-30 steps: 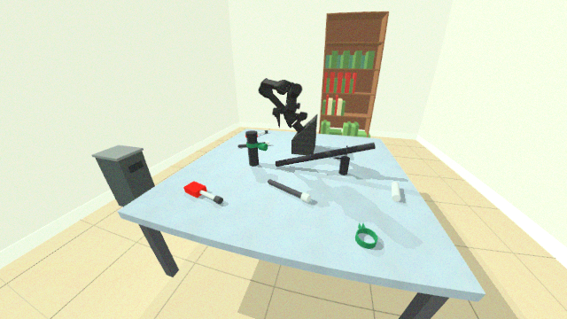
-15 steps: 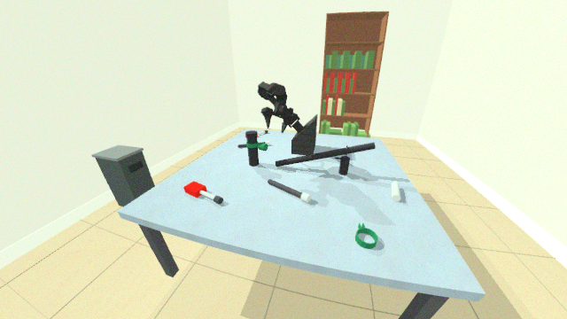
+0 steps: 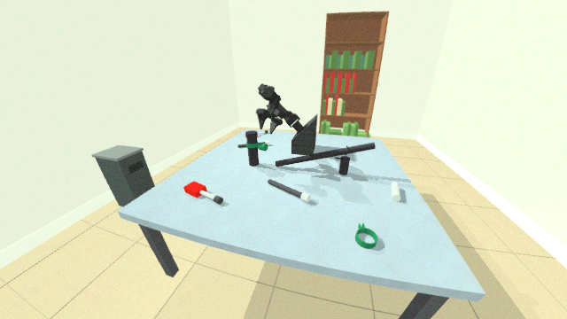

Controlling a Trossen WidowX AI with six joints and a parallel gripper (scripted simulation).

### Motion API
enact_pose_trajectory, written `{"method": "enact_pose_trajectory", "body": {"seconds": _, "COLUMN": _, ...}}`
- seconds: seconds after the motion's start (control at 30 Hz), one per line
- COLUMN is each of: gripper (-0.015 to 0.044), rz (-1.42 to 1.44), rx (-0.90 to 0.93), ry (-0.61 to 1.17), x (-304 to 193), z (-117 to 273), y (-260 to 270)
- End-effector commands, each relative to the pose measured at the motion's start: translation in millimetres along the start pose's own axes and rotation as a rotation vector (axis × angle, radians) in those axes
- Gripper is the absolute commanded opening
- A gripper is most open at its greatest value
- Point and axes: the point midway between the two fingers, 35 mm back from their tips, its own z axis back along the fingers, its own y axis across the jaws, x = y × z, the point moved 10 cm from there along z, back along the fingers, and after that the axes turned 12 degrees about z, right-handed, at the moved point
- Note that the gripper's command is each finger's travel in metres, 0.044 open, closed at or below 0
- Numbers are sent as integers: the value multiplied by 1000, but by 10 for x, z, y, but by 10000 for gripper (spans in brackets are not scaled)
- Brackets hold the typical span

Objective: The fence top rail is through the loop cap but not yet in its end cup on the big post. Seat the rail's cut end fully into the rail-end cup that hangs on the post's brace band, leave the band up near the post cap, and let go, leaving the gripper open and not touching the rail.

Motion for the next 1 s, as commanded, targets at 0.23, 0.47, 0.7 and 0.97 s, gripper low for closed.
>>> {"method": "enact_pose_trajectory", "body": {"seconds": 0.23, "gripper": 440, "rz": 26, "rx": 4, "ry": 6, "x": 24, "z": -356, "y": 197}}
{"method": "enact_pose_trajectory", "body": {"seconds": 0.47, "gripper": 440, "rz": 27, "rx": 1, "ry": 10, "x": 28, "z": -474, "y": 272}}
{"method": "enact_pose_trajectory", "body": {"seconds": 0.7, "gripper": 440, "rz": 26, "rx": 4, "ry": 8, "x": 35, "z": -568, "y": 259}}
{"method": "enact_pose_trajectory", "body": {"seconds": 0.97, "gripper": 440, "rz": 24, "rx": 5, "ry": 6, "x": 40, "z": -699, "y": 248}}
